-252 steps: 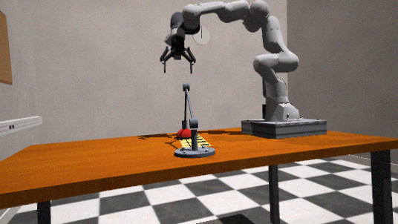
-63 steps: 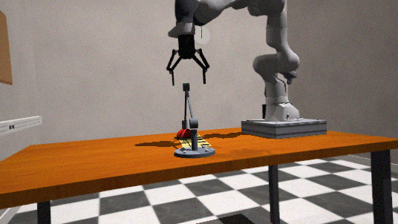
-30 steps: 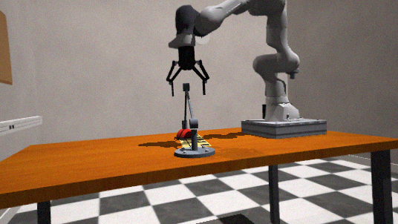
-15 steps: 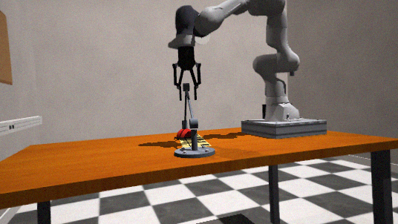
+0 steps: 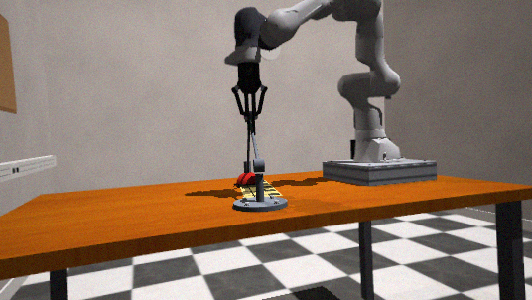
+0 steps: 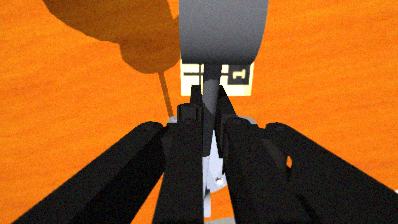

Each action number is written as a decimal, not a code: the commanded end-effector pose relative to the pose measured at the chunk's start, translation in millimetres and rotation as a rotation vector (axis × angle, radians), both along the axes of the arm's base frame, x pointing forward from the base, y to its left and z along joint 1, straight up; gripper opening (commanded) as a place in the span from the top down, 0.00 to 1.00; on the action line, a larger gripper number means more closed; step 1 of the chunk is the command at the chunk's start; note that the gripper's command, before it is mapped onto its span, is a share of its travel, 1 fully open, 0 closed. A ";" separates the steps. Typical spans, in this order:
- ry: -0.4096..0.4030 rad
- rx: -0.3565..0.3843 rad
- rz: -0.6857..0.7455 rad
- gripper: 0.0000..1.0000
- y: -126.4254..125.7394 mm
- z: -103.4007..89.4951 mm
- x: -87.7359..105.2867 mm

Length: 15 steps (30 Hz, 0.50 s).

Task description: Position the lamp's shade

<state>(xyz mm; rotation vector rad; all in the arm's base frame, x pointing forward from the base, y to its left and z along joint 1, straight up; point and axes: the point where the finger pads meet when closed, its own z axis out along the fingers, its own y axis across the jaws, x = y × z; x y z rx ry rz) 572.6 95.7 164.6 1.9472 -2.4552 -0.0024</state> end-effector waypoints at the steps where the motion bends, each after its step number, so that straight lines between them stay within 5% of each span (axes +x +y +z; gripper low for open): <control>1: 0.001 0.000 -0.001 0.90 0.0 0.1 -0.4; 15: -0.002 0.000 0.004 0.90 6.7 9.0 2.1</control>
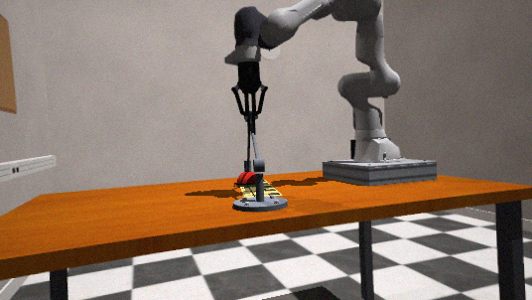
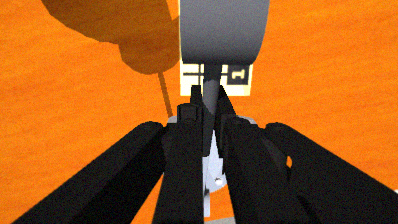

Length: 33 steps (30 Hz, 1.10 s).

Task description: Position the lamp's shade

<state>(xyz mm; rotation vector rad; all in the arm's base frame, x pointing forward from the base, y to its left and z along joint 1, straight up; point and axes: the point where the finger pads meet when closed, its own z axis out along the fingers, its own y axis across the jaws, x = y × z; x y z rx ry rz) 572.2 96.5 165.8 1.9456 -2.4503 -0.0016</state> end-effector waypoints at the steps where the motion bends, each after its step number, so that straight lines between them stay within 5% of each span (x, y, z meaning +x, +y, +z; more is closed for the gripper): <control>1: -0.005 0.004 0.003 0.90 7.1 9.3 2.8; 33: -0.005 0.002 0.007 0.90 18.0 23.5 5.7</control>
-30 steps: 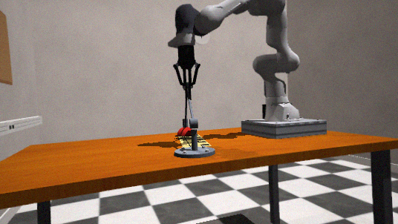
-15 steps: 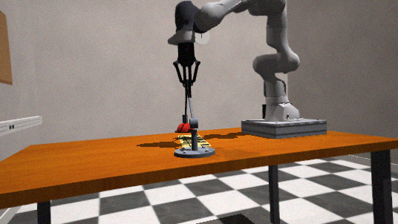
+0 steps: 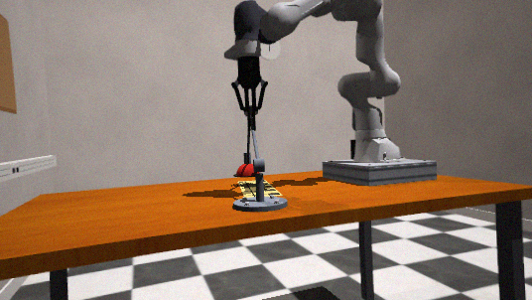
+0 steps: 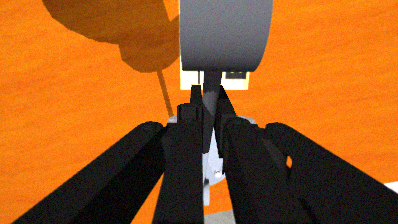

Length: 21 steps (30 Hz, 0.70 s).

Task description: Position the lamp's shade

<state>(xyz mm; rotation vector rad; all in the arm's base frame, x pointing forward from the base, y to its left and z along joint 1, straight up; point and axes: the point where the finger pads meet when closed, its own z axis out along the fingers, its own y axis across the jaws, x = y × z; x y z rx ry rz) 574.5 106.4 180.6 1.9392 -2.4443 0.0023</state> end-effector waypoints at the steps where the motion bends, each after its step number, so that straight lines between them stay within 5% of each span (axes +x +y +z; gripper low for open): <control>1: -0.010 0.009 0.007 0.90 8.5 9.1 3.4; 21: -0.005 0.004 0.004 0.90 15.5 17.5 4.5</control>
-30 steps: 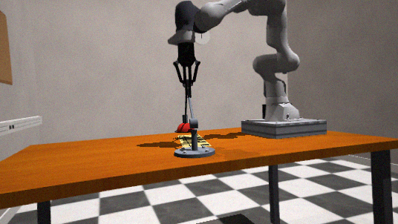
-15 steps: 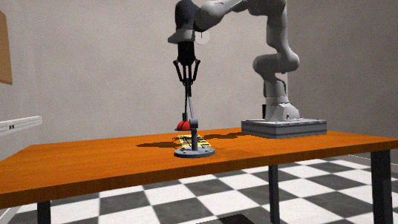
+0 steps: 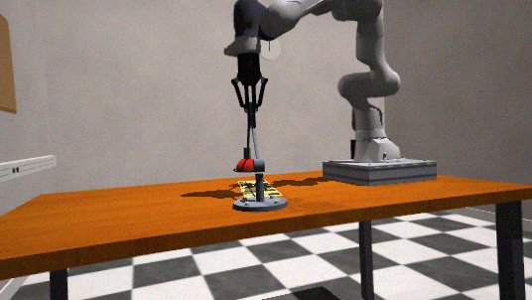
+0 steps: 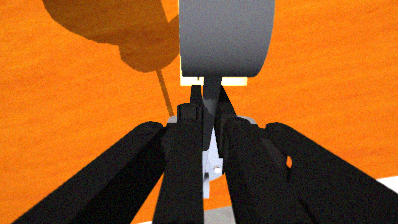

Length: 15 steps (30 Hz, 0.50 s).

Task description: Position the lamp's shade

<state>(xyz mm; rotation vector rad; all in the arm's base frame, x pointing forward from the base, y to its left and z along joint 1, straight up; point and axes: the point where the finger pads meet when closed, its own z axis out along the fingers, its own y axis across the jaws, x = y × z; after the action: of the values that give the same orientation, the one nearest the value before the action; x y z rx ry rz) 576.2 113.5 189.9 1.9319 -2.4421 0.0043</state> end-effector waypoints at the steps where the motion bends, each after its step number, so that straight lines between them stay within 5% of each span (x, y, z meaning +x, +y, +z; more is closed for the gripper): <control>1: -0.009 0.009 0.007 0.90 8.9 8.8 2.9; 15: -0.012 0.012 0.009 0.90 14.3 14.6 4.6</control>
<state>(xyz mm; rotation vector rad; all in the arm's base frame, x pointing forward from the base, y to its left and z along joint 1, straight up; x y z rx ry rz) 577.3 118.0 195.3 1.9288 -2.4422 0.0045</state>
